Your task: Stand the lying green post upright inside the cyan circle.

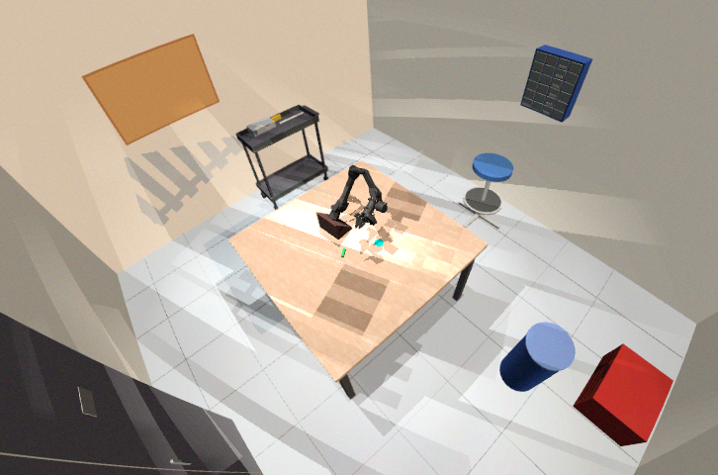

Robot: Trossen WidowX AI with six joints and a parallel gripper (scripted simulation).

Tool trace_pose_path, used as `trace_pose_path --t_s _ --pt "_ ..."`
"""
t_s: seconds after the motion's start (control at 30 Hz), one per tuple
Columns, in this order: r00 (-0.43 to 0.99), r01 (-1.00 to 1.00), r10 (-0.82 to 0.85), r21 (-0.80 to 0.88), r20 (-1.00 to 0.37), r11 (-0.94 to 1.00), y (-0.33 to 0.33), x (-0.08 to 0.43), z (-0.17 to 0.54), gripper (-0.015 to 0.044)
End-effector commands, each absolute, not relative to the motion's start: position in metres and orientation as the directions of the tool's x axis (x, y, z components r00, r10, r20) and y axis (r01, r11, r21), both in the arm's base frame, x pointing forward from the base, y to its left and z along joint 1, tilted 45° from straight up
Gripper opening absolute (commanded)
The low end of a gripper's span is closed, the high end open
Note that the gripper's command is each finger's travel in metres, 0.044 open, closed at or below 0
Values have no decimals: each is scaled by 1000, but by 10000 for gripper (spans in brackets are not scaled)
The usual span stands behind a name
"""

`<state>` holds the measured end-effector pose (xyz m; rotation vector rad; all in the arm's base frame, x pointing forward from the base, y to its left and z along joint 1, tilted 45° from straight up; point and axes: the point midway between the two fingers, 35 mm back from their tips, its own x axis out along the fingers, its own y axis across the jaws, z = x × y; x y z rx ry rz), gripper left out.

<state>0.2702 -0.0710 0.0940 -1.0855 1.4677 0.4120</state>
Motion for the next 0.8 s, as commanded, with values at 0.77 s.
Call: trace_pose_path --t_s 0.77 --pt "-17 820 698 389 -716 419 -158 246 -43 233"
